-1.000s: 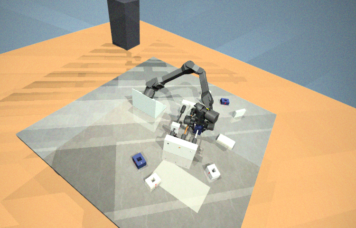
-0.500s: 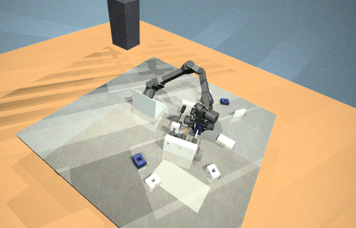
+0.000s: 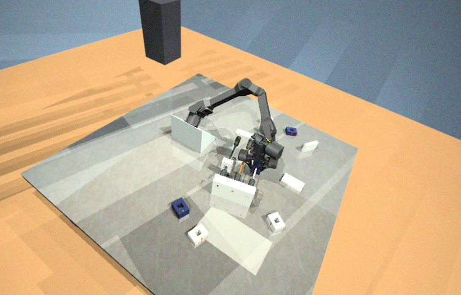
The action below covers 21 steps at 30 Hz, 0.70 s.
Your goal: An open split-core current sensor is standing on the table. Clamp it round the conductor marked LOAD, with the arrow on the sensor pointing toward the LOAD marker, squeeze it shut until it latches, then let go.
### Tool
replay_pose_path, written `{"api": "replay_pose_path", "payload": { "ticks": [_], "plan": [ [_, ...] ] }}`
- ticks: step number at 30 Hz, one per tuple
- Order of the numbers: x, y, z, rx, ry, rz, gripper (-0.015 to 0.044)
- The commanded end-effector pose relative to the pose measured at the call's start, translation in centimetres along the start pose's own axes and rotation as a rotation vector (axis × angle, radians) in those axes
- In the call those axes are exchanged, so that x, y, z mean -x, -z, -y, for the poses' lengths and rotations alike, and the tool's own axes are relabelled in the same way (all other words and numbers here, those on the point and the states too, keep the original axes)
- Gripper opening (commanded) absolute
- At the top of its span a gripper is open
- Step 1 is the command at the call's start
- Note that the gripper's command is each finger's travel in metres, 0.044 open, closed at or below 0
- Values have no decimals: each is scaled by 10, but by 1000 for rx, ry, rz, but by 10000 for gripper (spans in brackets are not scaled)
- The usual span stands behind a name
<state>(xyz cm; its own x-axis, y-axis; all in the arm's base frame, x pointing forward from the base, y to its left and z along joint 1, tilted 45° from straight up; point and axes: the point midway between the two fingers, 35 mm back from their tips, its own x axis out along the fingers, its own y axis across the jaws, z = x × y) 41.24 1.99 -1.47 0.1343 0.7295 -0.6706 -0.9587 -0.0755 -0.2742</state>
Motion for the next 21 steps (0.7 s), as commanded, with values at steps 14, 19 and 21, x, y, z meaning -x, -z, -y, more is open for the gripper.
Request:
{"api": "replay_pose_path", "payload": {
  "ticks": [14, 19, 21],
  "plan": [
    [0, 0, 0, 0, 0, 0, 114],
    [2, 0, 0, -4, -26, -5, 2],
    [3, 0, 1, -7, -52, -9, 0]
  ]
}}
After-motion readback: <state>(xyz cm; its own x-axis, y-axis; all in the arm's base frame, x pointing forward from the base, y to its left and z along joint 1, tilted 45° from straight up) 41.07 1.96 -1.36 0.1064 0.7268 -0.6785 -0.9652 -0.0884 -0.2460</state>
